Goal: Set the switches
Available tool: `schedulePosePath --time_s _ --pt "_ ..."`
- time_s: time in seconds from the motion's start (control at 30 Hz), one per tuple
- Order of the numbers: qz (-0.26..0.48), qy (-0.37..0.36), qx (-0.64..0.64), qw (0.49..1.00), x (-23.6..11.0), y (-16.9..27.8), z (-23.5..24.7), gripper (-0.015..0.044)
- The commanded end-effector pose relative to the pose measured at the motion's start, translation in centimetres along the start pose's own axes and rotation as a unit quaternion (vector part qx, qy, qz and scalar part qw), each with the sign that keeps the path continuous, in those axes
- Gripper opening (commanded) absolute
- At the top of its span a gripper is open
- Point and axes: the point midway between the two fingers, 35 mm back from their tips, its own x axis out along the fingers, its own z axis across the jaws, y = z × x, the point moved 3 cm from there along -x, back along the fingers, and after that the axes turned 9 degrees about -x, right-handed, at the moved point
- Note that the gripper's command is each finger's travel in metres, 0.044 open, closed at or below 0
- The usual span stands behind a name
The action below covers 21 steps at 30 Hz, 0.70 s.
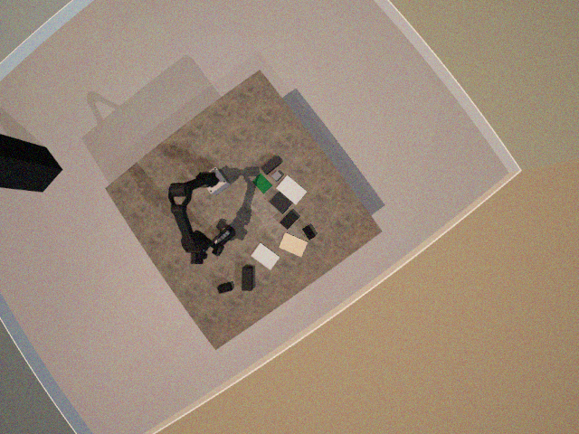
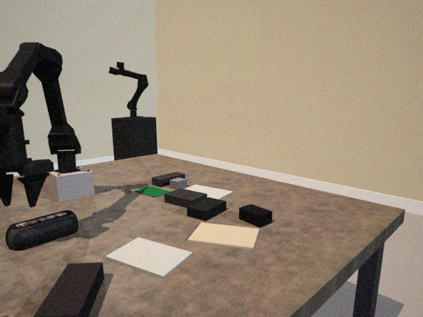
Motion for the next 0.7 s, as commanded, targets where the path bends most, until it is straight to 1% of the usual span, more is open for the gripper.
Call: schedulePosePath --time_s 0.0,0.07,0.33,0.67 --pt "0.023 0.045 0.150 0.987 0.9 -1.0 -0.1 0.0440" --pt "0.025 0.053 0.176 0.983 1.0 -1.2 -0.1 0.0440" --pt "0.025 0.053 0.176 0.983 1.1 -1.2 -0.1 0.0440" --pt "0.026 0.052 0.180 0.982 2.7 -1.3 -0.2 0.0440"
